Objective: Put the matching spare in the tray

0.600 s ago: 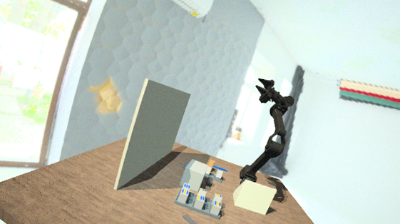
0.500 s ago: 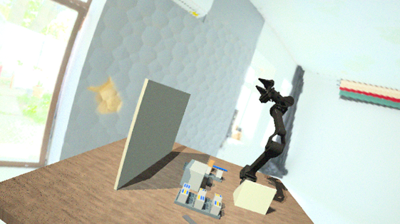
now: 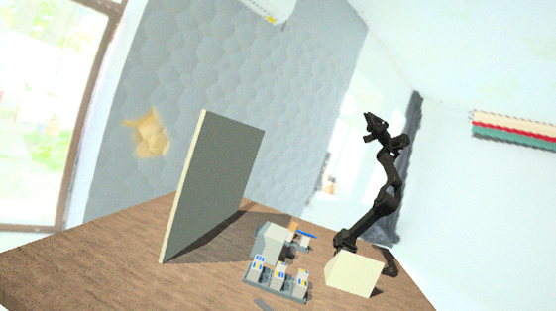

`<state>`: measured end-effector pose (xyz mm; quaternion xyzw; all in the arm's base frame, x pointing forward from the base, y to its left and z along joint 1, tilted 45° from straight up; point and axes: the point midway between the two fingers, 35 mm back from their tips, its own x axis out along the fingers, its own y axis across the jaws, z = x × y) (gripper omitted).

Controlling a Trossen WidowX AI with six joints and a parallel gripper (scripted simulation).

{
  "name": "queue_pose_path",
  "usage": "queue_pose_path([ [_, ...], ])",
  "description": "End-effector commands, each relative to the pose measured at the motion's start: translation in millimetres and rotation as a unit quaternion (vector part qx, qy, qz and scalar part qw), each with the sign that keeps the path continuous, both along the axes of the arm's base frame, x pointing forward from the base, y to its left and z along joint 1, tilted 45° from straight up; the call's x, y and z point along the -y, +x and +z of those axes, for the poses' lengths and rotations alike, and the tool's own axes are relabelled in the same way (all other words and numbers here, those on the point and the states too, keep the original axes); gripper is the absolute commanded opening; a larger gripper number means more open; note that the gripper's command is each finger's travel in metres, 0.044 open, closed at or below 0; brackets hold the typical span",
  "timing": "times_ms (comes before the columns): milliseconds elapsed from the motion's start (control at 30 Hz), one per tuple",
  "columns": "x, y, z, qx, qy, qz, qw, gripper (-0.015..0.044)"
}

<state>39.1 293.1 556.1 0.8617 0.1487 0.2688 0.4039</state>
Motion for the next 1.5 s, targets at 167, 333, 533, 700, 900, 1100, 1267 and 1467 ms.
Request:
queue_pose_path([
  [167,126.4,0.6,87.9,-0.083,0.374,0.192,0.904,0.0440],
  [333,197.3,27.6,110.2,-0.136,0.546,0.272,0.781,0.0440],
  [533,272.4,82.9,111.7,-0.193,0.713,0.328,0.590,0.0440],
  [700,318.5,144.6,91.4,-0.233,0.811,0.339,0.415,0.0440],
  [900,345.7,222.6,46.6,-0.264,0.888,0.308,0.216,0.0440],
  [1100,357.1,295.0,-15.6,-0.248,0.939,0.239,0.012,0.0440],
  [1267,348.5,346.0,-79.6,-0.211,0.956,0.157,-0.132,0.0440],
  [1467,316.0,391.2,-162.9,-0.158,0.953,0.046,-0.255,0.0440],
])
